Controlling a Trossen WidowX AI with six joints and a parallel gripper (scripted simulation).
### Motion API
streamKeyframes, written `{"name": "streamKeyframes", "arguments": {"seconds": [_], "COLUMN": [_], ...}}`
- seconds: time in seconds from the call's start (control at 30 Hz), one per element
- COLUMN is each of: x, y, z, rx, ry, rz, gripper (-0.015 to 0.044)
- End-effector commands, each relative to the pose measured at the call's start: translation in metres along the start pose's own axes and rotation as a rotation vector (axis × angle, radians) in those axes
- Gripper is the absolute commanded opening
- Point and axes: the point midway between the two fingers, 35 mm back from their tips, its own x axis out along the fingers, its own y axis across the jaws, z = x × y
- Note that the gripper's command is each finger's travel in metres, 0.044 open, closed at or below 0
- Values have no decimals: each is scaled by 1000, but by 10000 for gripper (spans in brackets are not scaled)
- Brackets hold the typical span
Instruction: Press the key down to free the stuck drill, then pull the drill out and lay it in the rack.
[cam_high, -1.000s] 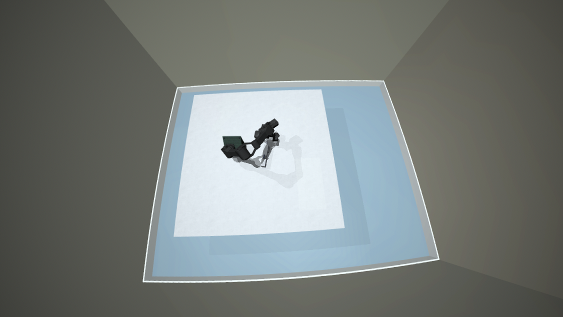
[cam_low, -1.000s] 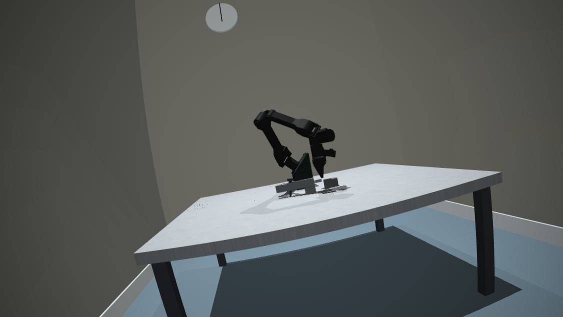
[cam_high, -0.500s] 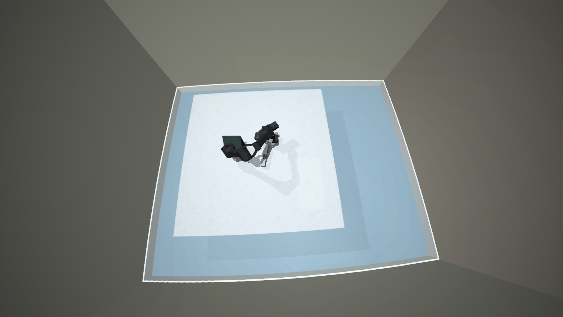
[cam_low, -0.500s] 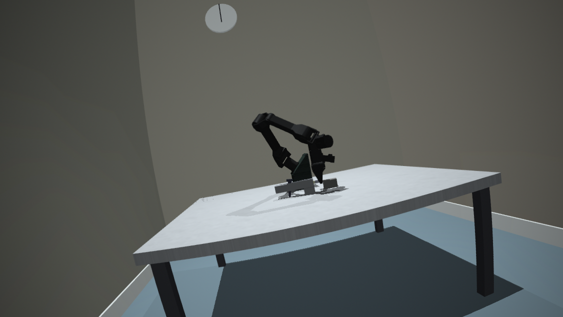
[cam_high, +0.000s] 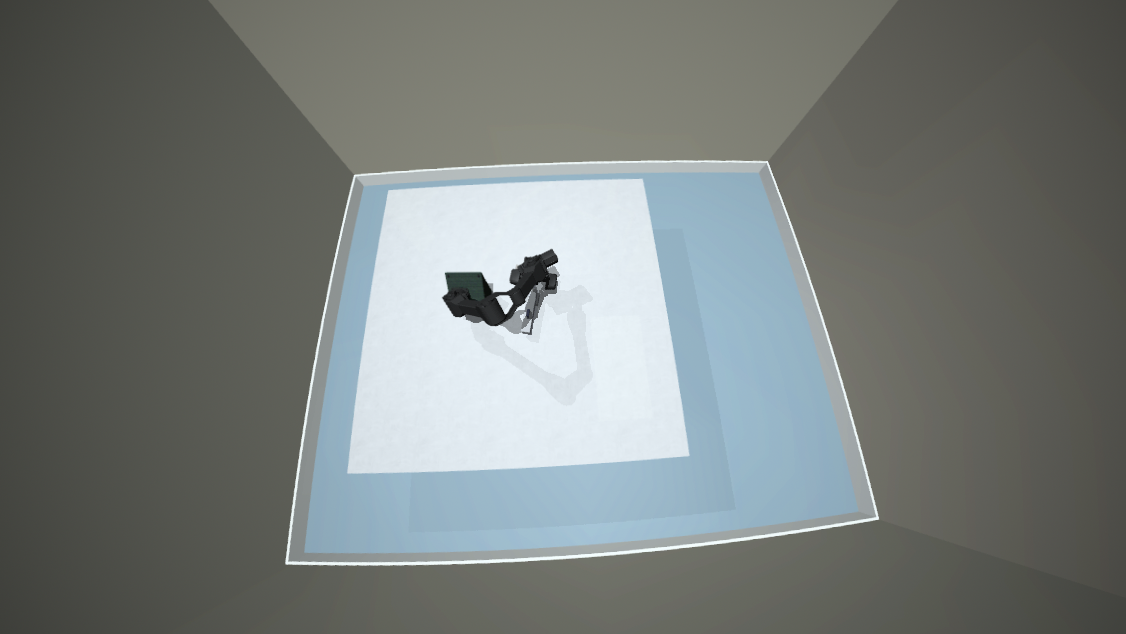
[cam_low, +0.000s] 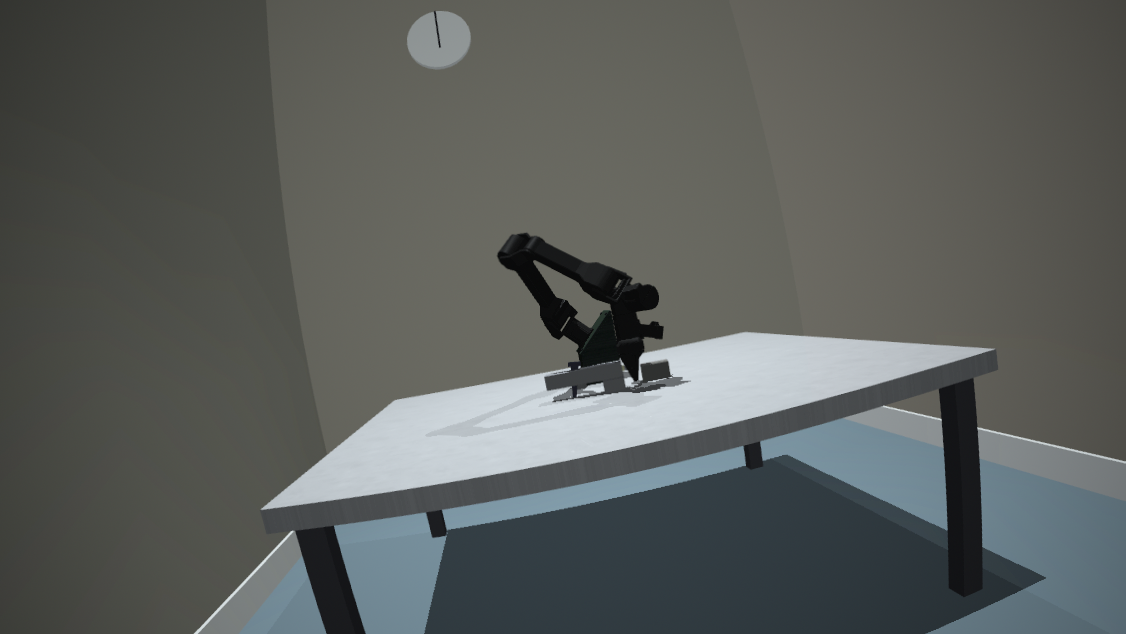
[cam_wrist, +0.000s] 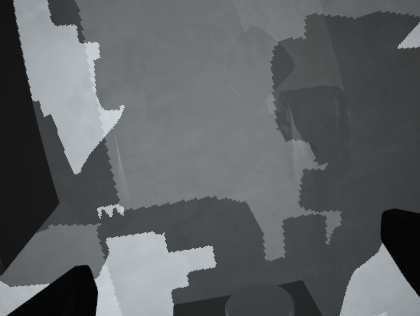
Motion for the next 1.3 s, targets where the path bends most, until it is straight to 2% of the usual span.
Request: {"name": "streamKeyframes", "arguments": {"seconds": [0.0, 0.03, 0.53, 0.77, 1.27], "x": [4, 4, 1, 1, 1], "y": [1, 1, 0, 0, 1], "z": [-3, -3, -1, -1, 16], "rx": [-5, -5, 0, 0, -5], "ry": [6, 6, 1, 1, 5], "rz": [3, 3, 1, 1, 3], "gripper": [440, 440, 46, 0, 0]}}
